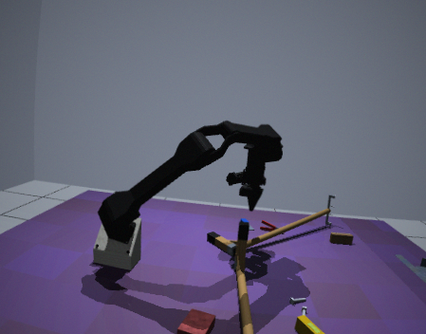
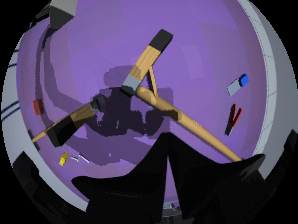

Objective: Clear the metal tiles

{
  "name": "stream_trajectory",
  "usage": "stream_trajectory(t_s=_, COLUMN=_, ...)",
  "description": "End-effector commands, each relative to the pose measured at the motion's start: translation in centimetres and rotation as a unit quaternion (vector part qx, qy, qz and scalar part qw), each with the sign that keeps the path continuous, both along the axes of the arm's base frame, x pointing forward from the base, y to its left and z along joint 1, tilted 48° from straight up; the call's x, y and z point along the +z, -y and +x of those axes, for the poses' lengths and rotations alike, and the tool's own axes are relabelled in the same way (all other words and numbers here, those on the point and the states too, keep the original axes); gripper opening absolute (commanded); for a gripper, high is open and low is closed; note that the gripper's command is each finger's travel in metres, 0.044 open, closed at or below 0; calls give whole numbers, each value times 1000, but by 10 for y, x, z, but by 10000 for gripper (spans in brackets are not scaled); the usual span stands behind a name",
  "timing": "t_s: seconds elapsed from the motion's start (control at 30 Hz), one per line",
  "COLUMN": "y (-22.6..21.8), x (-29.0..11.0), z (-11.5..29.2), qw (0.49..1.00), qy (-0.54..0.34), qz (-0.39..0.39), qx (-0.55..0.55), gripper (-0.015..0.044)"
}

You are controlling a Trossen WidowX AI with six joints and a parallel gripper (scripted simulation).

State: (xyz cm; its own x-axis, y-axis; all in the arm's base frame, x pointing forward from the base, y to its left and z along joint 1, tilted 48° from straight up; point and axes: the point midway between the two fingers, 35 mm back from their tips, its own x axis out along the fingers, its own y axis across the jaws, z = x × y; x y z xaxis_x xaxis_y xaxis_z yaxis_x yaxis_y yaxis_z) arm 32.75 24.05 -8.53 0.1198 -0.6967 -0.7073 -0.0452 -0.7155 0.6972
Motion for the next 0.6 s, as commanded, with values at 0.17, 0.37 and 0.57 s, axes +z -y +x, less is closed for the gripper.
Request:
stream_trajectory(t_s=0.17, y=21, x=34, z=15, qw=998, qy=47, qz=7, qx=-48, gripper=0)
stream_trajectory(t_s=0.37, y=34, x=58, z=24, qw=994, qy=75, qz=14, qx=-75, gripper=0)
stream_trajectory(t_s=0.57, y=48, x=82, z=31, qw=989, qy=103, qz=20, qx=-101, gripper=0)
